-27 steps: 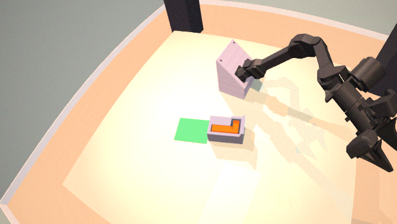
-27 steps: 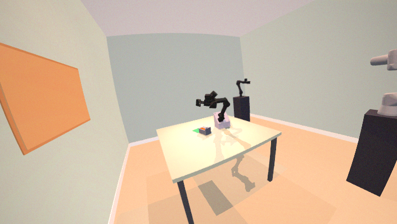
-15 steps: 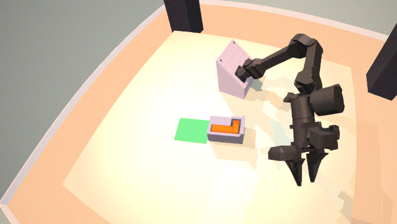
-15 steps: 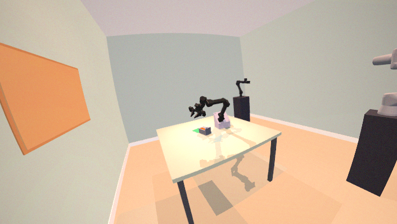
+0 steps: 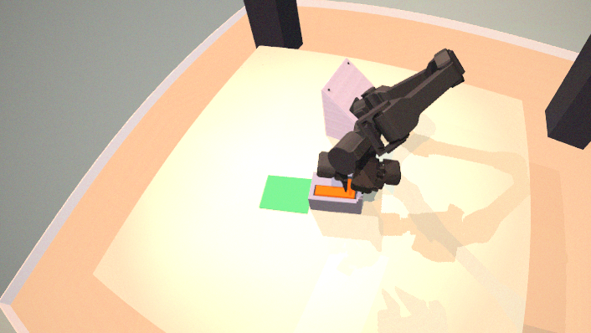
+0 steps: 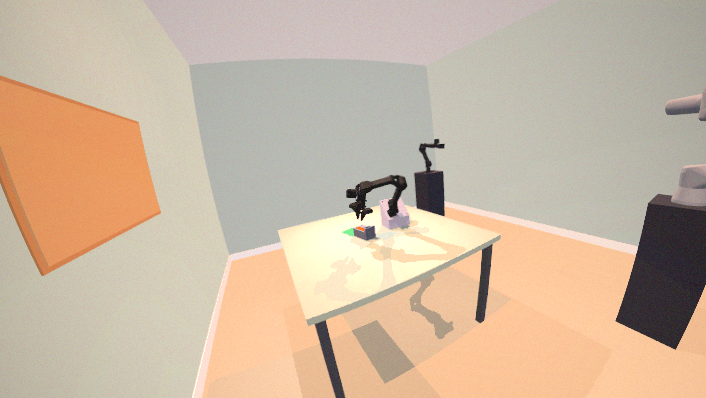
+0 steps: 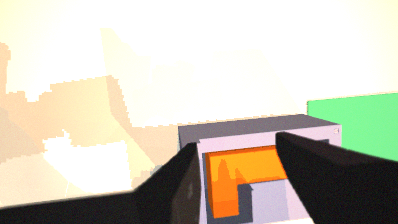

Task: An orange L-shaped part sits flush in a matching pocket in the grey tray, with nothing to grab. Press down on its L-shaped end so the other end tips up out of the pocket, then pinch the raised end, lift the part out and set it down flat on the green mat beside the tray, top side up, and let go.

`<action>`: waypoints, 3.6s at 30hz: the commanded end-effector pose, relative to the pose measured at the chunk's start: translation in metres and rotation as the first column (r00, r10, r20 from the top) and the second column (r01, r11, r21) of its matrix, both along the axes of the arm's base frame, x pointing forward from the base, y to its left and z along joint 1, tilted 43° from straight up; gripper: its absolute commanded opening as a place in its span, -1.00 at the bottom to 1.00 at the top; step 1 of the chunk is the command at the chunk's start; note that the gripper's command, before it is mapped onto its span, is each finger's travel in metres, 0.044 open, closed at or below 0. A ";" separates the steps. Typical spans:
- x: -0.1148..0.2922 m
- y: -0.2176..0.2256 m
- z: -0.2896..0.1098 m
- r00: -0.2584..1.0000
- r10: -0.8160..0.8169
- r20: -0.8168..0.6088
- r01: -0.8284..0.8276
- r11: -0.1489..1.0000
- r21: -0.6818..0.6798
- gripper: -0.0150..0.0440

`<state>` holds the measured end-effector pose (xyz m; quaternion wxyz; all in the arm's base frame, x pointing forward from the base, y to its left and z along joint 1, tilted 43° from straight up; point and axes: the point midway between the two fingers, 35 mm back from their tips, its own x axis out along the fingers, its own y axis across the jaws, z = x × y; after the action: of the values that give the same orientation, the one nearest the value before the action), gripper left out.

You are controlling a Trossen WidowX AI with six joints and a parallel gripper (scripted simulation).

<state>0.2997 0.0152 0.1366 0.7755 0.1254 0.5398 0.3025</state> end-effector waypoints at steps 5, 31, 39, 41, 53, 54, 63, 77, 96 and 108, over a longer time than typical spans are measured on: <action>-0.057 0.006 -0.019 0.981 0.087 -0.176 -0.073 0.994 0.084 0.12; -0.052 0.068 -0.087 0.981 0.087 -0.175 -0.073 0.994 0.086 0.12; -0.051 0.078 -0.097 0.981 0.087 -0.175 -0.073 0.994 0.087 0.12; -0.052 0.080 -0.099 0.981 0.087 -0.175 -0.073 0.993 0.088 0.12; -0.051 0.081 -0.097 0.982 0.091 -0.167 -0.077 0.993 0.090 0.12; -0.051 0.081 -0.097 0.982 0.091 -0.167 -0.077 0.993 0.090 0.12; -0.055 0.080 -0.082 0.981 0.087 -0.175 -0.073 0.993 0.088 0.12; -0.057 0.006 -0.019 0.981 0.087 -0.176 -0.073 0.994 0.084 0.12; -0.053 0.007 -0.021 0.983 0.073 -0.168 -0.060 0.995 0.083 0.12; -0.047 -0.002 -0.028 0.935 -0.108 -0.339 0.146 0.985 0.089 0.46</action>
<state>0.2491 0.0196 0.1136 0.6977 0.2100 0.6171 0.2970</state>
